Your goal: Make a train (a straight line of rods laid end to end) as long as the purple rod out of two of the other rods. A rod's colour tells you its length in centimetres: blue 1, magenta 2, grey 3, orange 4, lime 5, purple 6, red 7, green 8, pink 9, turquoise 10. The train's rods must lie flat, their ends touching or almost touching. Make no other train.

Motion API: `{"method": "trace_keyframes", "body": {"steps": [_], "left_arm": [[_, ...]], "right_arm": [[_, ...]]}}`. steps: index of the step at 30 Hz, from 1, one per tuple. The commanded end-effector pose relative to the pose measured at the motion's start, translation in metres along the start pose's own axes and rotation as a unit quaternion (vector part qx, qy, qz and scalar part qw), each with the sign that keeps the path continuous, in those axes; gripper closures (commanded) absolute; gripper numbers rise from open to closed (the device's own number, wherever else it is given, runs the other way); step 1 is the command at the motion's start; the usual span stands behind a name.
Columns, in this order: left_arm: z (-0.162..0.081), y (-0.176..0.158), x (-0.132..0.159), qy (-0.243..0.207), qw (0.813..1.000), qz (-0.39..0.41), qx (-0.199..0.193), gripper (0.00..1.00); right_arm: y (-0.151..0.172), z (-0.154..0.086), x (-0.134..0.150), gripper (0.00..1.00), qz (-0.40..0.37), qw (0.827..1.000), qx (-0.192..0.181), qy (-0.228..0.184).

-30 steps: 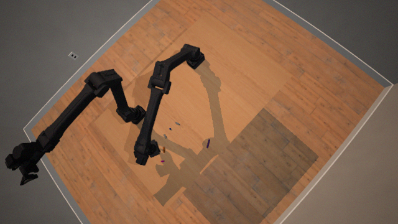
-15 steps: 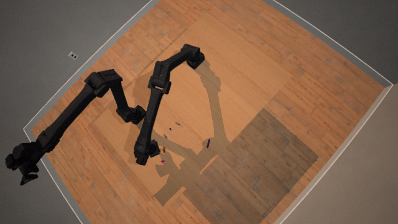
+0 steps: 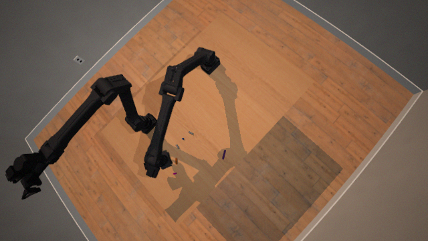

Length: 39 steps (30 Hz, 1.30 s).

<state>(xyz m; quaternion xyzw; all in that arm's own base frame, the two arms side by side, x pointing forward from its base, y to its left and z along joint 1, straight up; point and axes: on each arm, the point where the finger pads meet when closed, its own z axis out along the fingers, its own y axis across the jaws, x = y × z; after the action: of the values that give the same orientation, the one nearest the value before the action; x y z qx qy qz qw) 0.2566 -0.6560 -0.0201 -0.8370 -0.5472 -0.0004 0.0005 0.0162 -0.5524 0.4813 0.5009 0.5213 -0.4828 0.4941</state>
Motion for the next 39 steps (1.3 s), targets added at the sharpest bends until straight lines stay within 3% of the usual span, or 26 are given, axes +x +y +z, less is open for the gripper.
{"method": "trace_keyframes", "body": {"steps": [1,12,17,18,21,24,26,31,39], "left_arm": [[-0.015,0.014,-0.003,-0.015,1.000,0.002,-0.014,0.66],[0.014,0.007,0.004,-0.002,1.000,0.002,-0.001,0.66],[0.002,0.009,0.002,-0.009,1.000,0.002,-0.008,0.66],[-0.019,0.024,-0.013,-0.029,0.999,0.002,-0.029,0.66],[0.007,0.018,-0.007,-0.016,1.000,0.002,-0.016,0.66],[0.016,0.013,-0.002,-0.010,1.000,0.002,-0.009,0.66],[0.002,0.014,-0.003,-0.017,1.000,0.002,-0.016,0.66],[0.014,0.010,0.001,-0.009,1.000,0.001,-0.009,0.66],[0.014,0.010,0.001,-0.008,1.000,0.001,-0.007,0.66]], "right_arm": [[-0.007,-0.009,-0.019,0.00,0.004,1.000,0.007,-0.023],[-0.007,-0.009,-0.019,0.00,0.004,1.000,0.007,-0.023],[-0.007,-0.009,-0.019,0.00,0.004,1.000,0.007,-0.023],[-0.007,-0.009,-0.019,0.00,0.004,1.000,0.007,-0.023],[-0.007,-0.009,-0.019,0.00,0.004,1.000,0.007,-0.023],[-0.007,-0.009,-0.019,0.00,0.004,1.000,0.007,-0.023],[-0.007,-0.009,-0.019,0.00,0.004,1.000,0.007,-0.023],[-0.007,-0.009,-0.019,0.00,0.004,1.000,0.007,-0.023],[-0.007,-0.009,-0.019,0.00,0.004,1.000,0.007,-0.023]]}}
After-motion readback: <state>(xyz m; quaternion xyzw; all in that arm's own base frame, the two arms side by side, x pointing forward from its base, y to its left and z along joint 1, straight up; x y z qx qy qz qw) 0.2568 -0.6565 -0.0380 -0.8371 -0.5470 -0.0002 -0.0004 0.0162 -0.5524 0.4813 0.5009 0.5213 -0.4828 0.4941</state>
